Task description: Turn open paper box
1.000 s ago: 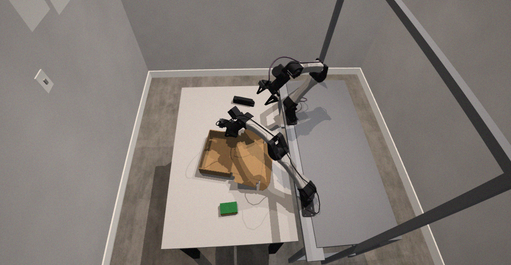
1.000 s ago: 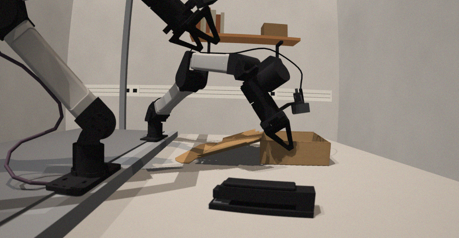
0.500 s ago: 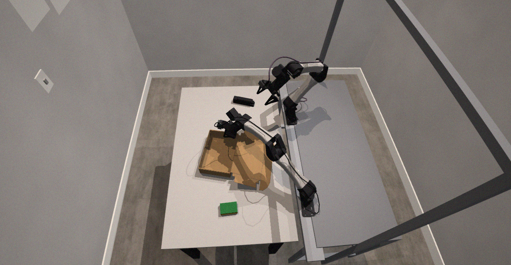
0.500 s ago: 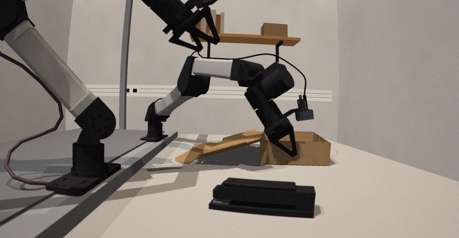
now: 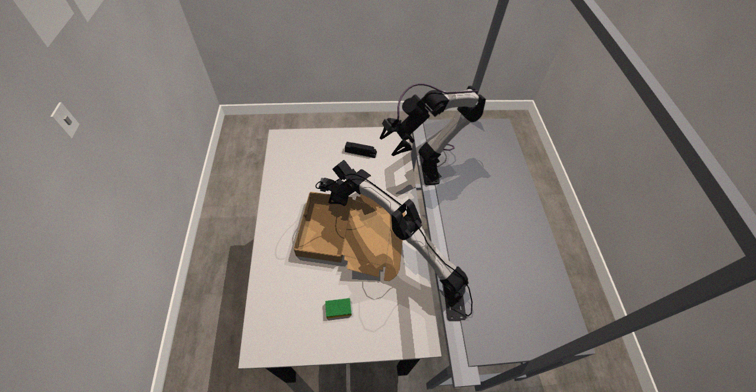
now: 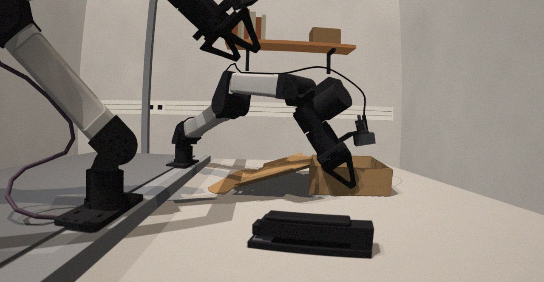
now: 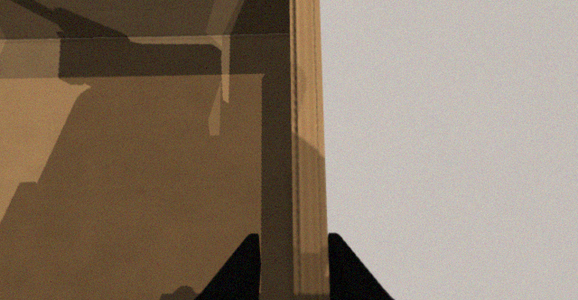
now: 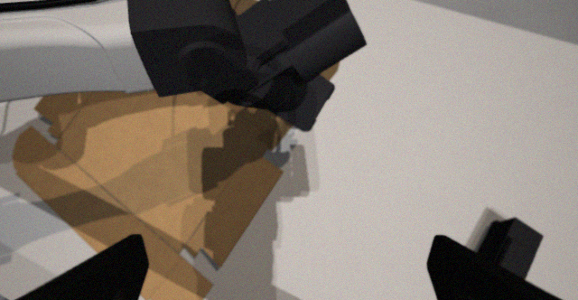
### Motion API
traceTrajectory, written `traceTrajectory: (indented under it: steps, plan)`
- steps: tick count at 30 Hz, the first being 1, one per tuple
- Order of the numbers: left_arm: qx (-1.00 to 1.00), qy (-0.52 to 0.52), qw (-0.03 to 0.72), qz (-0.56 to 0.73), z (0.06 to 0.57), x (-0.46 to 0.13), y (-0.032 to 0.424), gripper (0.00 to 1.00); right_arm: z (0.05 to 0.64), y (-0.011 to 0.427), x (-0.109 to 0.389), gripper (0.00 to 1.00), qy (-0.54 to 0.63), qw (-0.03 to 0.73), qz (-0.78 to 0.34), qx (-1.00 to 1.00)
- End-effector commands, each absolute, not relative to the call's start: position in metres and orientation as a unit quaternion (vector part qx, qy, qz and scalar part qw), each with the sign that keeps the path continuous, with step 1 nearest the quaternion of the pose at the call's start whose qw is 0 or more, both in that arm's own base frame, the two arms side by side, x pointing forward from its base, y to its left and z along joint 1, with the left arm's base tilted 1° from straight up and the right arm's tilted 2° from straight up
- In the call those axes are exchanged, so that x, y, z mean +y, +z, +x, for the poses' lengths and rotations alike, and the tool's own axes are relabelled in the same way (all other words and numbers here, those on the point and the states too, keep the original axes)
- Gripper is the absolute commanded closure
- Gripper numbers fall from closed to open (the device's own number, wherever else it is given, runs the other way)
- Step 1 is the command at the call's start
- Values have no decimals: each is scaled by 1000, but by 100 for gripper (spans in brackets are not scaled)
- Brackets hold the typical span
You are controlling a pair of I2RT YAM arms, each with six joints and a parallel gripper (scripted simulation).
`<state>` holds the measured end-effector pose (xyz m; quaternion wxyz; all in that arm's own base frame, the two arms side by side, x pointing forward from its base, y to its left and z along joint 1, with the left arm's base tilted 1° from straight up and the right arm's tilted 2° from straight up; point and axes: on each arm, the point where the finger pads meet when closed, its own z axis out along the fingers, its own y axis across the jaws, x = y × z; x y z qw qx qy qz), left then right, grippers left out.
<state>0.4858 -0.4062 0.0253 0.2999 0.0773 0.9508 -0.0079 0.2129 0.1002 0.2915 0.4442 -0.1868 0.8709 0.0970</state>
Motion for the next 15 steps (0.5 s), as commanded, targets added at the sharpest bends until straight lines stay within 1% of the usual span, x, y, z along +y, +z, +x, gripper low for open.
traceTrajectory:
  steps: [1, 2, 5, 8, 12, 13, 15]
  plan:
    - [951, -14, 298, 83, 485, -412, 28, 76, 209, 307, 100, 0, 102, 459, -184, 863]
    - [951, -14, 298, 83, 485, -412, 28, 84, 209, 307, 100, 0, 102, 459, -184, 863]
    - [946, -27, 313, 79, 487, -414, 51, 92, 209, 307, 100, 0, 102, 459, -184, 863]
    - [945, -26, 316, 79, 487, -413, 53, 100, 209, 307, 100, 0, 102, 459, -184, 863]
    - [947, -21, 311, 79, 487, -412, 45, 100, 209, 307, 100, 0, 102, 459, -184, 863]
    - [945, -27, 317, 78, 488, -413, 55, 100, 209, 307, 100, 0, 102, 458, -185, 863]
    - [944, -31, 319, 79, 487, -414, 60, 100, 209, 307, 100, 0, 102, 458, -185, 863]
